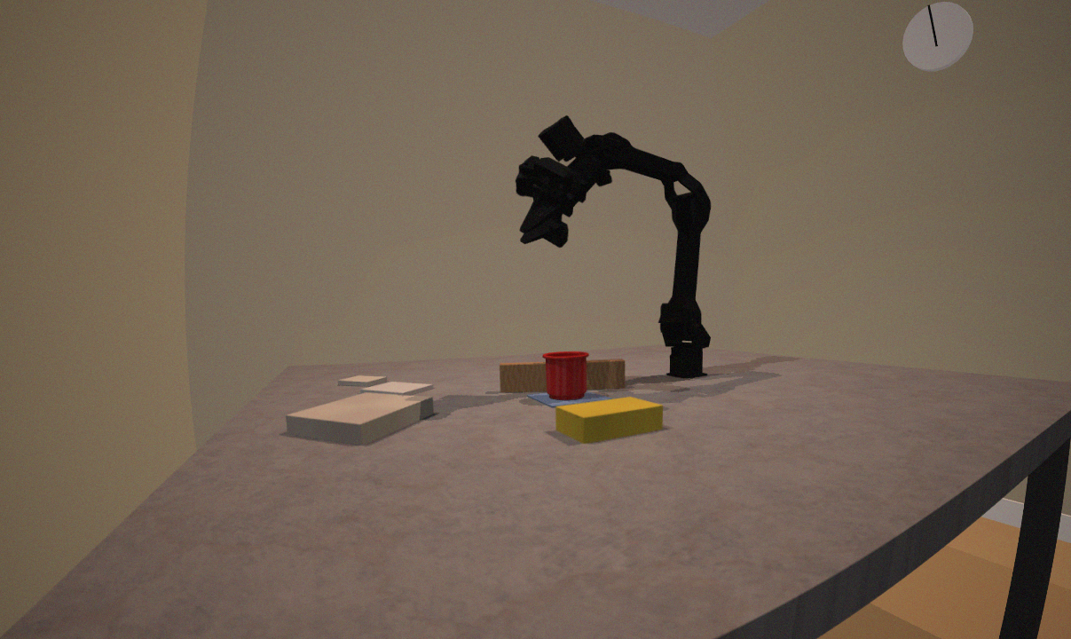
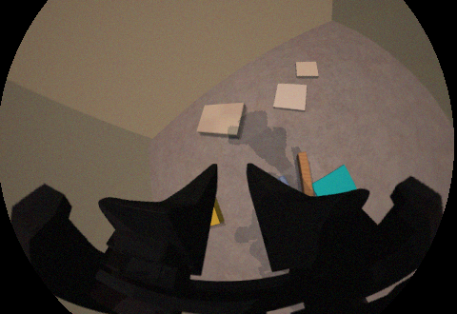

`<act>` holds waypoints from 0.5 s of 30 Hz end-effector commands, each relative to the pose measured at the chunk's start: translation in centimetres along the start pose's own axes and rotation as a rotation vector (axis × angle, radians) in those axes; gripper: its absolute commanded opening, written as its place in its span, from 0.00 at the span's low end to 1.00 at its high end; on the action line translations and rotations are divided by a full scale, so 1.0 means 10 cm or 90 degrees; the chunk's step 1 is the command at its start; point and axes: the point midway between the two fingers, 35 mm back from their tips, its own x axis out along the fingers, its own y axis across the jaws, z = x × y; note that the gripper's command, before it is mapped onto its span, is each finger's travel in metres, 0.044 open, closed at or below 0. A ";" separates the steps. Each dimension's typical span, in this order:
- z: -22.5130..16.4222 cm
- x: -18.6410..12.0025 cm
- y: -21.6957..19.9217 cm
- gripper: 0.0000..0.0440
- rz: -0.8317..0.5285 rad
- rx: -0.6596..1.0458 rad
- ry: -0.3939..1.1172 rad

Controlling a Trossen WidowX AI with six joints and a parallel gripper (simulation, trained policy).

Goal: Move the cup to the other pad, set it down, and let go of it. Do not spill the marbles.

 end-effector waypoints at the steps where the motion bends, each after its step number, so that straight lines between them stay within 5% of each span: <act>1: -0.05 0.04 0.01 0.28 -0.013 0.021 0.026; 15: -0.24 0.17 -0.07 0.26 -0.106 0.095 0.122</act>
